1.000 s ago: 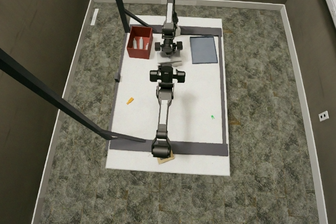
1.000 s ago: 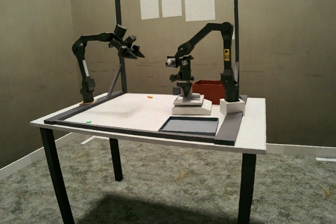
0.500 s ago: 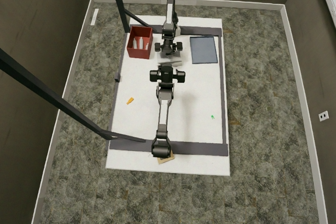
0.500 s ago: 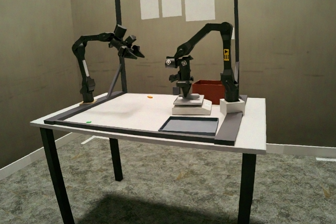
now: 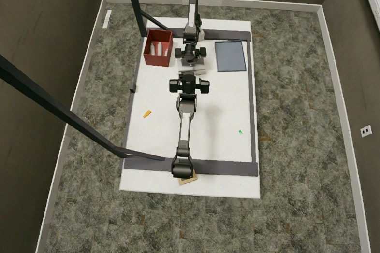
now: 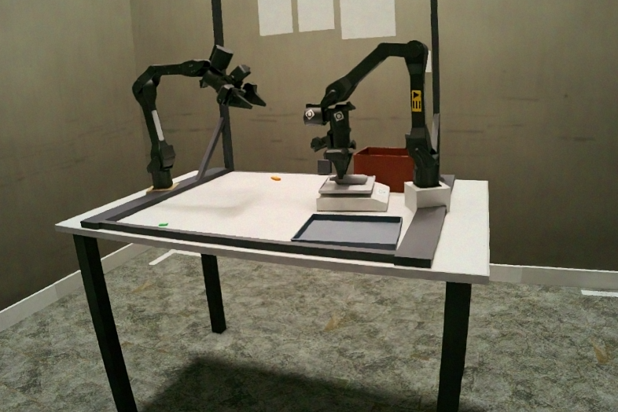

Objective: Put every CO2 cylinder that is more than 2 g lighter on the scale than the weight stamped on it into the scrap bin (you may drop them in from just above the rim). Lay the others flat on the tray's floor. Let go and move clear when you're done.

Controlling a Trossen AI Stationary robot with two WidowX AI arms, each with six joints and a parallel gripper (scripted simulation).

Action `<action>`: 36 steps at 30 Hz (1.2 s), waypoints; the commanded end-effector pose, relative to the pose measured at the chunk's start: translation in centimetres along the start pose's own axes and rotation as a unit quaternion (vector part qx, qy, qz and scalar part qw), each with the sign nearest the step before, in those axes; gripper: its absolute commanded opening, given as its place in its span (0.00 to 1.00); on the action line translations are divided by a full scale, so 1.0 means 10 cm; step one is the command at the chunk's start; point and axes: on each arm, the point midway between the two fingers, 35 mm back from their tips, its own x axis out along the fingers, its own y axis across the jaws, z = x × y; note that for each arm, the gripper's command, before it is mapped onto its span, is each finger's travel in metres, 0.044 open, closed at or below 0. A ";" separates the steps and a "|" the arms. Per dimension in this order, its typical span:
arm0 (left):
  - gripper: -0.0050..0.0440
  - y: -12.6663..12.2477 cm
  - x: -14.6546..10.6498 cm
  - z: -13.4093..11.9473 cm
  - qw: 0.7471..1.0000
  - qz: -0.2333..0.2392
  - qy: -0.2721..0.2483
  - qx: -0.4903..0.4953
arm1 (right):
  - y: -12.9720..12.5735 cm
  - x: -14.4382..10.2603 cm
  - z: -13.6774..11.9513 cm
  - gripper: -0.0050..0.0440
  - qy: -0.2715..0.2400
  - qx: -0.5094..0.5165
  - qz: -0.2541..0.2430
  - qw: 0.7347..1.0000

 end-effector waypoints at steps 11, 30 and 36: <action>0.97 -0.01 -0.64 0.05 1.000 -0.003 -0.021 0.001 | 0.00 -0.07 0.08 1.00 -0.012 0.000 0.000 1.000; 1.00 -0.04 -0.54 -0.70 0.993 -0.012 -0.089 0.077 | 0.07 0.54 0.73 1.00 -0.015 -0.004 0.005 1.000; 1.00 -0.05 -0.46 -1.05 0.987 -0.014 -0.114 0.108 | 0.10 0.82 0.91 1.00 -0.016 -0.005 0.008 1.000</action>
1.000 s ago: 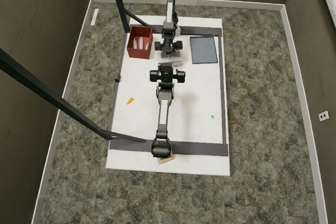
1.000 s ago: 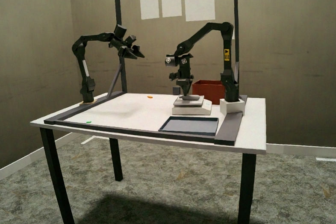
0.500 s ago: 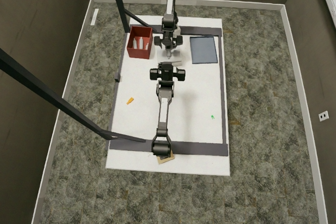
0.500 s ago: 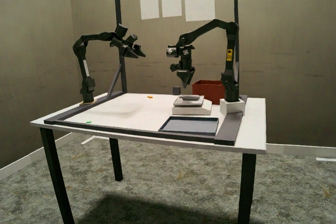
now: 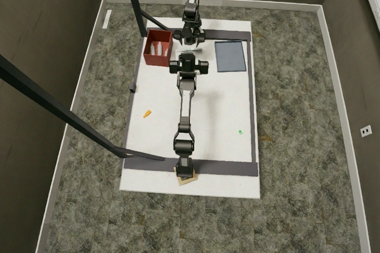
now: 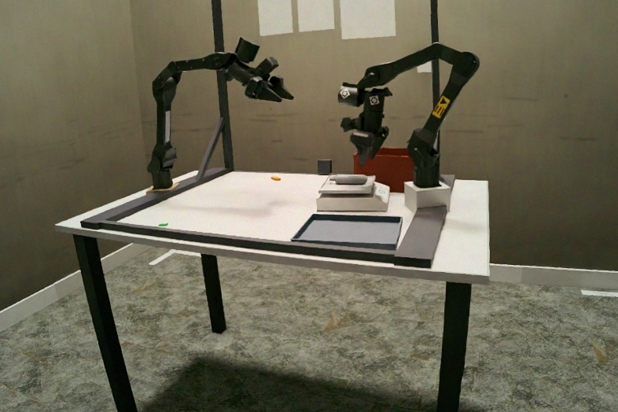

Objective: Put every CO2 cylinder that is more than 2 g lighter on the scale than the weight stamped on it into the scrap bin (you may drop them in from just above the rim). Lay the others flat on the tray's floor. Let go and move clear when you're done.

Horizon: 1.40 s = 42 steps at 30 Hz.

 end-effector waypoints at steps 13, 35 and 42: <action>1.00 -0.14 -0.05 -0.65 0.994 -0.009 -0.092 0.067 | 0.05 0.41 0.39 1.00 -0.010 -0.002 0.003 1.000; 0.90 -0.15 -0.08 -0.64 0.993 -0.011 -0.098 0.070 | 0.04 0.36 0.40 1.00 -0.013 -0.002 0.003 1.000; 0.66 -0.16 -0.16 -0.52 0.994 -0.010 -0.089 0.055 | 0.02 0.21 0.36 1.00 -0.015 -0.001 0.001 1.000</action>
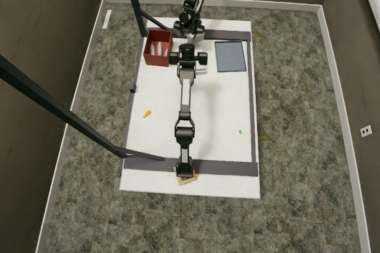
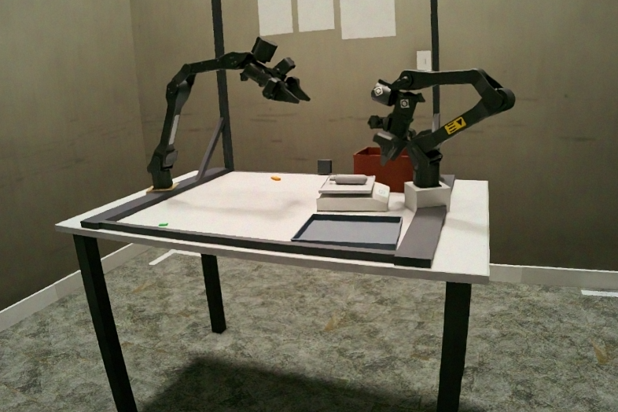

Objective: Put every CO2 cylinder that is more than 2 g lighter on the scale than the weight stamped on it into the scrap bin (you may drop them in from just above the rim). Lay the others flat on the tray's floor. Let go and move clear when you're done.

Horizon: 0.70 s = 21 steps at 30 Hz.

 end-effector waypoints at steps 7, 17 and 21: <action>0.60 0.08 -0.06 0.51 0.997 0.012 0.046 -0.052 | -0.06 -0.72 -0.16 1.00 -0.023 0.002 -0.004 1.000; 0.60 0.26 0.16 0.99 0.989 0.020 0.098 -0.106 | -0.09 -1.11 -0.57 1.00 -0.022 0.004 -0.008 1.000; 0.60 0.37 0.34 1.17 0.983 0.023 0.125 -0.129 | -0.09 -1.22 -0.73 1.00 -0.021 0.005 -0.010 1.000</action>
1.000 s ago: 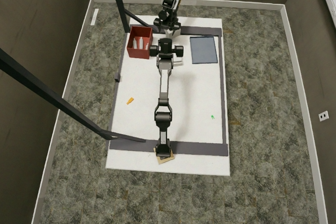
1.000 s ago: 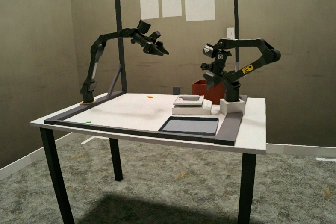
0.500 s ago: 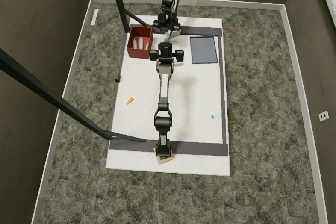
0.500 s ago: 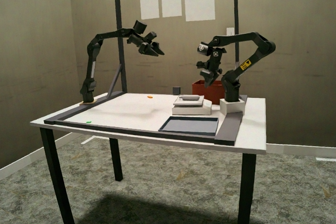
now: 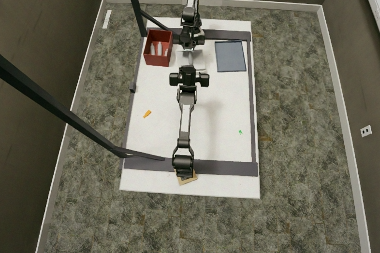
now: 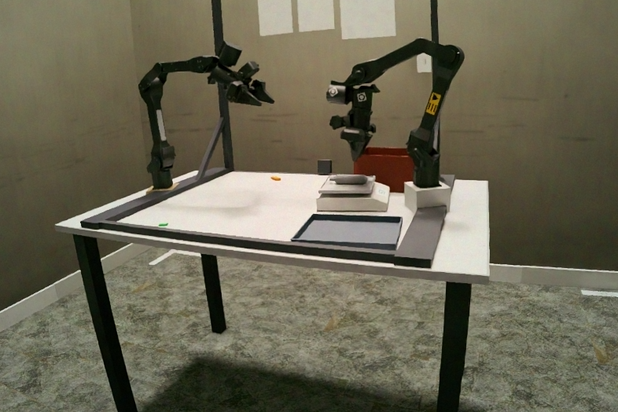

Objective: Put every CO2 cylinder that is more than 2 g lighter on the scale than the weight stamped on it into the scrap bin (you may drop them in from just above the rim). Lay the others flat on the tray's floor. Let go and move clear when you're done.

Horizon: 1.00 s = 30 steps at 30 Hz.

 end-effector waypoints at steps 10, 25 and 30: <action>0.60 0.13 0.29 0.50 0.998 0.002 0.052 -0.046 | -0.02 -0.28 -0.17 1.00 -0.019 0.000 -0.002 1.000; 0.60 0.14 0.51 0.44 0.997 0.004 0.064 -0.044 | -0.02 -0.26 -0.15 1.00 -0.019 0.001 -0.002 1.000; 0.60 0.14 0.55 0.44 0.997 0.004 0.064 -0.044 | -0.02 -0.26 -0.15 1.00 -0.019 0.001 -0.002 1.000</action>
